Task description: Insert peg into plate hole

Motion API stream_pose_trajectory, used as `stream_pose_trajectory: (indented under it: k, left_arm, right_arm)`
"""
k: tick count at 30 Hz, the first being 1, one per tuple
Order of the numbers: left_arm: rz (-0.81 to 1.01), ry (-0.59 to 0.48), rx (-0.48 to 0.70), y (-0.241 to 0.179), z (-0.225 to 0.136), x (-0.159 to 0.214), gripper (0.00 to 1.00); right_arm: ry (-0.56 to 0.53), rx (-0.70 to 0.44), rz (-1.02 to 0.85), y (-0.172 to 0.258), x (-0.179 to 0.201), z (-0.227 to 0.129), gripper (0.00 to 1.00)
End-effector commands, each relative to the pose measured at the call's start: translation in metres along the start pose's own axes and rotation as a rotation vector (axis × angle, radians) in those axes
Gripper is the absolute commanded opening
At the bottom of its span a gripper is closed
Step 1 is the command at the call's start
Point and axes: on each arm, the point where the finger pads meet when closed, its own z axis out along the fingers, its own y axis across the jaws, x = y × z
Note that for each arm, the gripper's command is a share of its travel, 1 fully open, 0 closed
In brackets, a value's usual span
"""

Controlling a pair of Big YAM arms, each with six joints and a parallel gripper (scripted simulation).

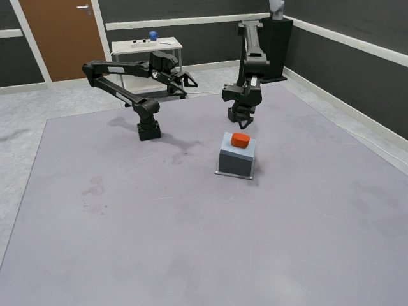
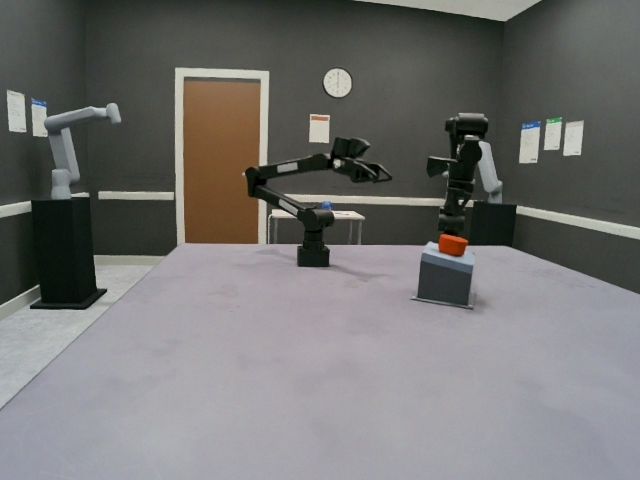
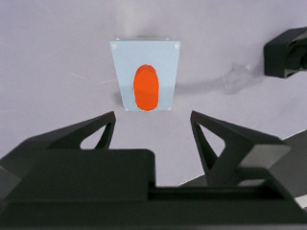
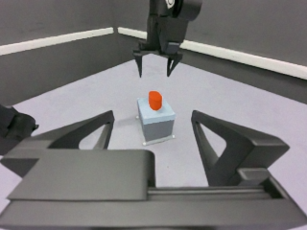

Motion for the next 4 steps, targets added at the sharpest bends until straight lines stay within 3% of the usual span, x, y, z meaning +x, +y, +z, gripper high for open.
stream_pose_trajectory:
  k: [1,4]
  left_arm:
    - [-0.004,0.009,-0.066,0.0137,-0.0301,-0.0012,1.0]
    - [-0.004,0.009,-0.066,0.0137,-0.0301,-0.0012,1.0]
  right_arm:
    - [-0.04,0.001,0.0,0.0001,-0.022,-0.0042,1.0]
    - [-0.04,0.001,0.0,0.0001,-0.022,-0.0042,1.0]
